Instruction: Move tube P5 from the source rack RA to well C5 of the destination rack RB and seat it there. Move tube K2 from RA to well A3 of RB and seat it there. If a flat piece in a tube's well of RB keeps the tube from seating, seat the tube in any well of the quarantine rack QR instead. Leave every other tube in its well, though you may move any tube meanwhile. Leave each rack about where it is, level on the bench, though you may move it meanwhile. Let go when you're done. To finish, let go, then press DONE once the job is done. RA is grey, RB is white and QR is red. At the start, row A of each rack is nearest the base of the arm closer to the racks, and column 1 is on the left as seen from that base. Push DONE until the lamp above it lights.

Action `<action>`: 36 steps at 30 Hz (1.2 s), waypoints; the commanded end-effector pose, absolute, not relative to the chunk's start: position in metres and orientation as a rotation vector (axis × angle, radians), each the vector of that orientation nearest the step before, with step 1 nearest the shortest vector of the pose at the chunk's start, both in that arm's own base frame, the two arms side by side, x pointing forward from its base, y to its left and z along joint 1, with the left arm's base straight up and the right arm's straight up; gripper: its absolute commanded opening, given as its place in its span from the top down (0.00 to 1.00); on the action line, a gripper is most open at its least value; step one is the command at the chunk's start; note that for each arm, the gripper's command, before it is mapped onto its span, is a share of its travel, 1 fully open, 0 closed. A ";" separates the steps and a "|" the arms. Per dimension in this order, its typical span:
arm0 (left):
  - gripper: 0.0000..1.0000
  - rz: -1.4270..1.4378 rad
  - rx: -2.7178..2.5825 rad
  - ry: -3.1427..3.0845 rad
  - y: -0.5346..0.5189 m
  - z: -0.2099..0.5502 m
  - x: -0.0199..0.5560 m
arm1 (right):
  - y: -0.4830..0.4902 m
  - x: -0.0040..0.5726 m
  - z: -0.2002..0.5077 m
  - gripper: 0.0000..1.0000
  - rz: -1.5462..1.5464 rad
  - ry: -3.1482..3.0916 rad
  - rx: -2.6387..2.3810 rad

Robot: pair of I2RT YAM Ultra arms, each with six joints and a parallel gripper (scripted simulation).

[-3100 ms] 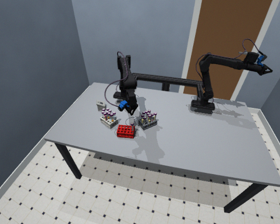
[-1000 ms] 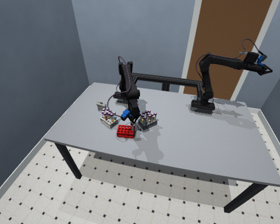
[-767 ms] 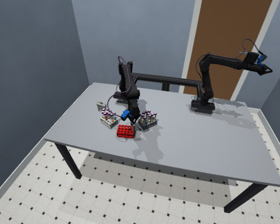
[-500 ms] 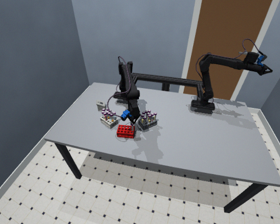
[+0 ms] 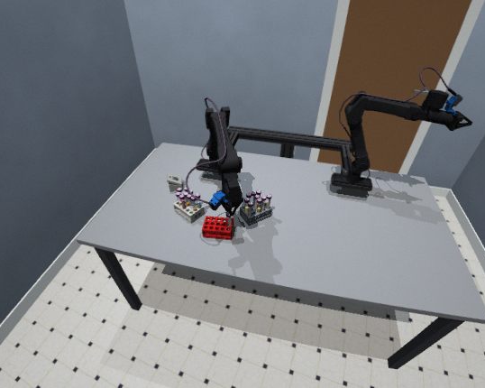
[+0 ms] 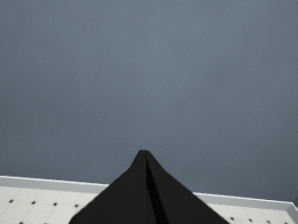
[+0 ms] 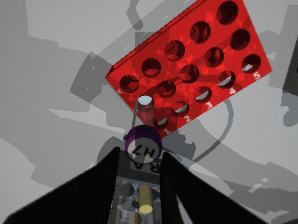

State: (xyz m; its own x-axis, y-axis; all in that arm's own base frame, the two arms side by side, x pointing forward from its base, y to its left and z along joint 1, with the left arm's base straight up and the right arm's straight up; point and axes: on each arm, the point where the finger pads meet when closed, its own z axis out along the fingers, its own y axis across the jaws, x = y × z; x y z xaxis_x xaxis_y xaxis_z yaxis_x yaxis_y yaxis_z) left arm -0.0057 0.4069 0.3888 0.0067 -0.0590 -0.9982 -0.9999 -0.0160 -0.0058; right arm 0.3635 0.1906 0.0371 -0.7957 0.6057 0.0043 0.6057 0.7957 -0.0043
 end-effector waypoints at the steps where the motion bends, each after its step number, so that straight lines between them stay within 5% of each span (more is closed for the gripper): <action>1: 1.00 1.221 -1.221 1.202 0.398 0.416 -0.007 | 0.184 0.367 0.039 0.70 -0.008 -2.983 -1.020; 27: 1.00 1.221 -1.221 1.202 0.398 0.416 -0.007 | 0.189 0.366 0.033 0.70 -0.011 -2.982 -1.011; 28: 1.00 1.221 -1.221 1.202 0.398 0.416 -0.007 | 0.189 0.366 0.033 1.00 -0.011 -2.982 -1.011; 36: 1.00 1.221 -1.221 1.202 0.398 0.416 -0.007 | 0.189 0.366 0.033 1.00 -0.011 -2.982 -1.011</action>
State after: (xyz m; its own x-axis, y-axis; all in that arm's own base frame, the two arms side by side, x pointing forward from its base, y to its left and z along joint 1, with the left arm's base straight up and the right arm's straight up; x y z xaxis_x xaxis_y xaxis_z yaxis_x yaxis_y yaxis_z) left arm -0.0057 0.4069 0.3888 0.0067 -0.0590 -0.9982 -0.9999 -0.0160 -0.0058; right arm 0.3625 0.1902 0.0286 -0.7966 0.6045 0.0050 0.6045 0.7966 -0.0049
